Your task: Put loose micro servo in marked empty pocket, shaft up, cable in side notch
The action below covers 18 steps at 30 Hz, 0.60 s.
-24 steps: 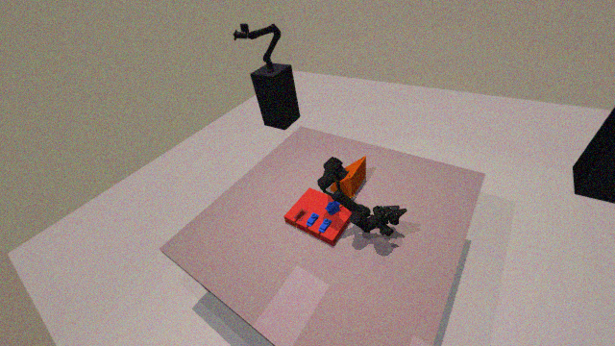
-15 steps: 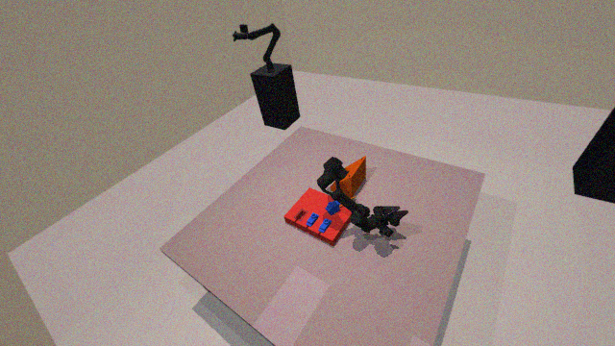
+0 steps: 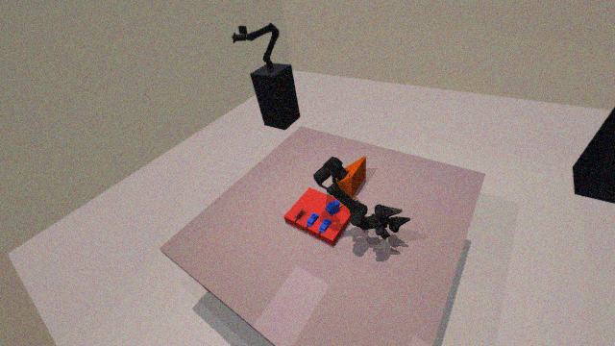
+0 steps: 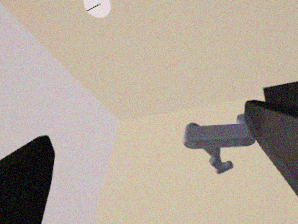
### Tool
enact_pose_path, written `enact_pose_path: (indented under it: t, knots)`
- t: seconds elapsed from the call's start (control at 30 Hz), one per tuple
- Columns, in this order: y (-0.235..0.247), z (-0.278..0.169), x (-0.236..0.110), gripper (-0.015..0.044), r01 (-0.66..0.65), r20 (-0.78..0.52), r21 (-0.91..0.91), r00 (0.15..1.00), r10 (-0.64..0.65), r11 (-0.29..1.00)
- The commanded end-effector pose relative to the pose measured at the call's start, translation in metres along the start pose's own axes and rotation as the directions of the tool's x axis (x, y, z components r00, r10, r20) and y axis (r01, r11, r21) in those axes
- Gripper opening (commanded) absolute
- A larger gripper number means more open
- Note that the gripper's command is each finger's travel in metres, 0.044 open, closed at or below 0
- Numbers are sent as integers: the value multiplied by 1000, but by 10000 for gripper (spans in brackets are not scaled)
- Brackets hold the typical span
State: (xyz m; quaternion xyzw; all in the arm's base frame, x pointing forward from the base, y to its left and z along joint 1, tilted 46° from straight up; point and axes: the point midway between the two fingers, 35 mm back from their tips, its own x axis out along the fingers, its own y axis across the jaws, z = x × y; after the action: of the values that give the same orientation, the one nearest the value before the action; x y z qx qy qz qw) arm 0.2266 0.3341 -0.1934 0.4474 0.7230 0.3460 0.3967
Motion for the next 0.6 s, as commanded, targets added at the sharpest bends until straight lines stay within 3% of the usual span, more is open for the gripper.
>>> enact_pose_path:
  t: [0.0, 0.57]
  knots:
    - [4, 7, 1, 440, 37, 47, -67, 998, -34, 997]
    - [7, 26, -2, 440, 261, 206, -289, 957, -206, 921]
